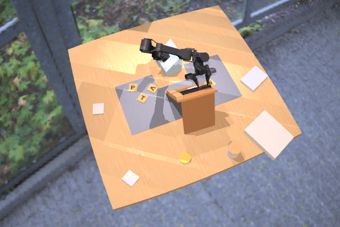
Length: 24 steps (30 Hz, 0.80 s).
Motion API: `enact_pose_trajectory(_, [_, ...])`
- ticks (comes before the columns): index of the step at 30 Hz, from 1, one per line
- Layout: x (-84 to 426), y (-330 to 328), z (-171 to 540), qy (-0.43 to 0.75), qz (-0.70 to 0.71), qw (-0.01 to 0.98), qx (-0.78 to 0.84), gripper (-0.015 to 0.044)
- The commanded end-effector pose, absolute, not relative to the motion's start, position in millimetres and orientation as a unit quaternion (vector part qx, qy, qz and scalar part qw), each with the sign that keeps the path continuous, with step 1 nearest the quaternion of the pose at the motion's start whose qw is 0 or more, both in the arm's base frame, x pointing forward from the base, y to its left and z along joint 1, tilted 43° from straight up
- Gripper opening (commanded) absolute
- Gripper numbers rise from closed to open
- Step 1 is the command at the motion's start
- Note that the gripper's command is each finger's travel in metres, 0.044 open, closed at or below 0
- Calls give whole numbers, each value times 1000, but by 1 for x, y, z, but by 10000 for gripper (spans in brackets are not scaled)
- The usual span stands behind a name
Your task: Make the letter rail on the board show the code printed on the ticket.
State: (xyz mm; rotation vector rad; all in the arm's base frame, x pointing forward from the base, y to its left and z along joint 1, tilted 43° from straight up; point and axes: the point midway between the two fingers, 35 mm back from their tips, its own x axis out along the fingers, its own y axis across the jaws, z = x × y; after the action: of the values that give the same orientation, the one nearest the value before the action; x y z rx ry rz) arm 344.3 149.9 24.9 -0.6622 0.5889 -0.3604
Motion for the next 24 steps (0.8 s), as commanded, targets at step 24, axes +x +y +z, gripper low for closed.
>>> enact_pose_trajectory(24, [343, 139, 37, 283, -171, 889, -317, 0])
